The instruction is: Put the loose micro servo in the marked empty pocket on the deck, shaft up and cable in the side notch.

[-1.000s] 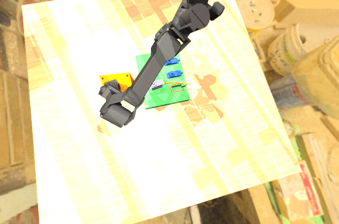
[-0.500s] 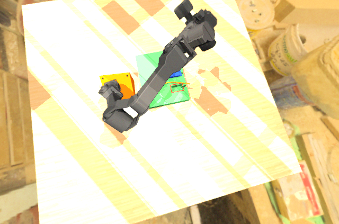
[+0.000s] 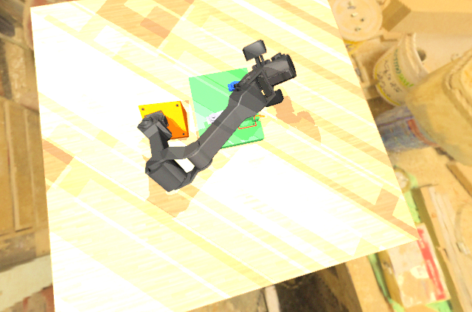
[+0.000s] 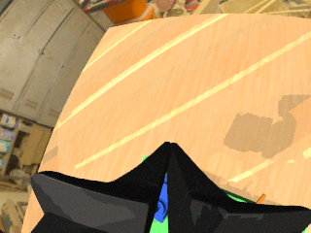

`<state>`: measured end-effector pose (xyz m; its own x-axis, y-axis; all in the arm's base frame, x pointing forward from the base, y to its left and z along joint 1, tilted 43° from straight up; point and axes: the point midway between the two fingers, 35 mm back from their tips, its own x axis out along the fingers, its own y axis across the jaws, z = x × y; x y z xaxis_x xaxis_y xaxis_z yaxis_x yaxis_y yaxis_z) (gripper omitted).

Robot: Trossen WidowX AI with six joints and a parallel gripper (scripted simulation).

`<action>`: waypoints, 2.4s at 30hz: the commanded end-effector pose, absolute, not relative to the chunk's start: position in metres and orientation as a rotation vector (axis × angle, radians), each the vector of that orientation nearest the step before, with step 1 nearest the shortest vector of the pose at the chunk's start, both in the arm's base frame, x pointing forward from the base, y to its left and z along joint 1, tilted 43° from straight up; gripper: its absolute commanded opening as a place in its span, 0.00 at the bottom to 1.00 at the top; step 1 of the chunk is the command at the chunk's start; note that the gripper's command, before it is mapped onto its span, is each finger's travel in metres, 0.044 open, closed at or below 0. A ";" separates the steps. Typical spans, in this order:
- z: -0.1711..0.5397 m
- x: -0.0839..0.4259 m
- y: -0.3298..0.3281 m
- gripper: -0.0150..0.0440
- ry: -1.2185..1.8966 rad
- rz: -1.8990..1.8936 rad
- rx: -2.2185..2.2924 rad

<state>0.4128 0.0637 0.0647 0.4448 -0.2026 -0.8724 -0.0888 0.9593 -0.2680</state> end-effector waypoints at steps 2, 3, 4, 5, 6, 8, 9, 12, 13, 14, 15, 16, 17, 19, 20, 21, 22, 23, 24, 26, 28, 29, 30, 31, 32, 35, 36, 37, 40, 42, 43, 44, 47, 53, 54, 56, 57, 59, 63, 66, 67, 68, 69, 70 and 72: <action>0.063 0.393 0.033 0.25 1.191 -0.191 -0.308; 0.062 0.387 0.025 0.25 1.212 -0.218 -0.313; 0.062 0.382 0.018 0.25 1.233 -0.245 -0.318; 0.061 0.377 0.011 0.25 1.254 -0.272 -0.324; 0.061 0.371 0.005 0.25 1.274 -0.299 -0.330; 0.061 0.360 -0.009 0.25 1.315 -0.354 -0.344; 0.061 0.354 -0.016 0.25 1.336 -0.382 -0.351; 0.063 0.335 -0.036 0.25 1.398 -0.464 -0.376; 0.063 0.329 -0.042 0.25 1.418 -0.491 -0.386; 0.065 0.323 -0.048 0.25 1.438 -0.518 -0.395; 0.066 0.317 -0.054 0.25 1.457 -0.544 -0.405; 0.067 0.310 -0.060 0.25 1.477 -0.570 -0.416; 0.069 0.304 -0.066 0.25 1.496 -0.595 -0.427; 0.073 0.291 -0.077 0.25 1.534 -0.645 -0.450; 0.075 0.285 -0.082 0.25 1.552 -0.669 -0.462; 0.077 0.280 -0.086 0.25 1.567 -0.688 -0.472; 0.078 0.277 -0.088 0.25 1.575 -0.699 -0.478; 0.079 0.276 -0.089 0.25 1.578 -0.703 -0.480; 0.079 0.276 -0.089 0.25 1.578 -0.703 -0.480; 0.078 0.276 -0.089 0.25 1.578 -0.703 -0.480; 0.077 0.276 -0.090 0.25 1.578 -0.703 -0.480; 0.077 0.276 -0.091 0.25 1.578 -0.703 -0.480; 0.076 0.276 -0.092 0.25 1.578 -0.703 -0.480; 0.074 0.276 -0.093 0.25 1.578 -0.703 -0.480; 0.073 0.276 -0.094 0.25 1.578 -0.703 -0.480; 0.070 0.275 -0.097 0.25 1.578 -0.703 -0.480; 0.068 0.275 -0.098 0.25 1.578 -0.703 -0.480; 0.067 0.275 -0.099 0.25 1.578 -0.703 -0.480; 0.064 0.274 -0.103 0.25 1.578 -0.703 -0.480; 0.061 0.274 -0.105 0.25 1.578 -0.703 -0.480; 0.060 0.274 -0.106 0.25 1.578 -0.703 -0.480; 0.059 0.274 -0.107 0.25 1.578 -0.703 -0.480; 0.055 0.273 -0.111 0.25 1.578 -0.703 -0.481; 0.049 0.271 -0.117 0.25 1.578 -0.704 -0.482; 0.048 0.271 -0.117 0.25 1.578 -0.704 -0.482; 0.048 0.271 -0.117 0.25 1.578 -0.704 -0.482; 0.048 0.271 -0.117 0.25 1.578 -0.704 -0.482; 0.046 0.271 -0.116 0.25 1.578 -0.704 -0.481; 0.042 0.273 -0.111 0.25 1.577 -0.702 -0.480; 0.039 0.274 -0.108 0.25 1.577 -0.701 -0.480; 0.038 0.274 -0.107 0.25 1.577 -0.701 -0.479; 0.037 0.274 -0.105 0.25 1.577 -0.701 -0.479; 0.036 0.275 -0.104 0.25 1.577 -0.701 -0.479; 0.034 0.275 -0.103 0.25 1.577 -0.700 -0.479; 0.032 0.276 -0.101 0.25 1.577 -0.700 -0.478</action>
